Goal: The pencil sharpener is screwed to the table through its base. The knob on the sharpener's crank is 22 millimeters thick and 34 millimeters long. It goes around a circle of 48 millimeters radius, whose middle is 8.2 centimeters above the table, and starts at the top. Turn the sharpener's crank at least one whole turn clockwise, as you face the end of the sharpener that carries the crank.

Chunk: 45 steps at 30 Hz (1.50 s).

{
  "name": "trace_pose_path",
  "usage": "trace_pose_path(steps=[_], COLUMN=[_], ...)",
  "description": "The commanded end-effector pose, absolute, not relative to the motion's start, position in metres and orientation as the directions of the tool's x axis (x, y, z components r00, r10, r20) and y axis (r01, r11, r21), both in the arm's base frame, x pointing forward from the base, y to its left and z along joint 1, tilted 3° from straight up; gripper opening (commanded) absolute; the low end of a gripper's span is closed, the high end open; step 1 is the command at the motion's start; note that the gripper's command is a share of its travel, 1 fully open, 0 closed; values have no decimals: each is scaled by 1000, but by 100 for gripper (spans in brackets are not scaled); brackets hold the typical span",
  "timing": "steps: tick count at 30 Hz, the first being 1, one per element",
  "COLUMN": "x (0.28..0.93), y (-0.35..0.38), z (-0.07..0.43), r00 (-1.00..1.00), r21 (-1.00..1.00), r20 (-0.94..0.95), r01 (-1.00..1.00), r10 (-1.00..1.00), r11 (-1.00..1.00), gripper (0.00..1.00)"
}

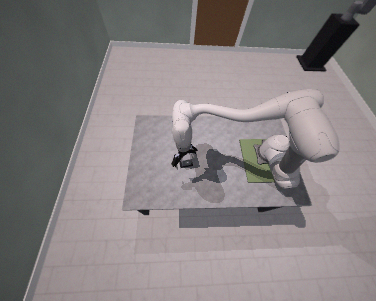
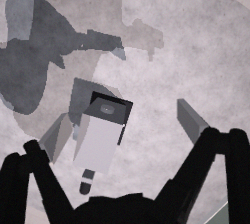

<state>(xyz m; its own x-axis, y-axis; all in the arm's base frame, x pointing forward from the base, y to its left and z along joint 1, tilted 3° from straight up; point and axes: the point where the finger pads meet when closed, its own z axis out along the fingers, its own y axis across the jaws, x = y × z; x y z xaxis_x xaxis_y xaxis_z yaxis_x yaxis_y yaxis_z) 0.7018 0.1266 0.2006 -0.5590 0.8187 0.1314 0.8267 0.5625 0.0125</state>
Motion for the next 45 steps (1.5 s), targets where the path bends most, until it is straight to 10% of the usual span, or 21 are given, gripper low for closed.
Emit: trace_pose_path(steps=[1, 25, 26, 45], x=[709, 709, 709, 709], y=[85, -88, -88, -88], z=[206, 228, 228, 228], r00=[-492, -176, -176, -176], r21=[14, 34, 34, 34], r20=[111, 29, 29, 29], r01=[869, 984, 984, 984], r10=[863, 984, 984, 984], r11=[494, 175, 175, 175], gripper=[100, 100, 0, 0])
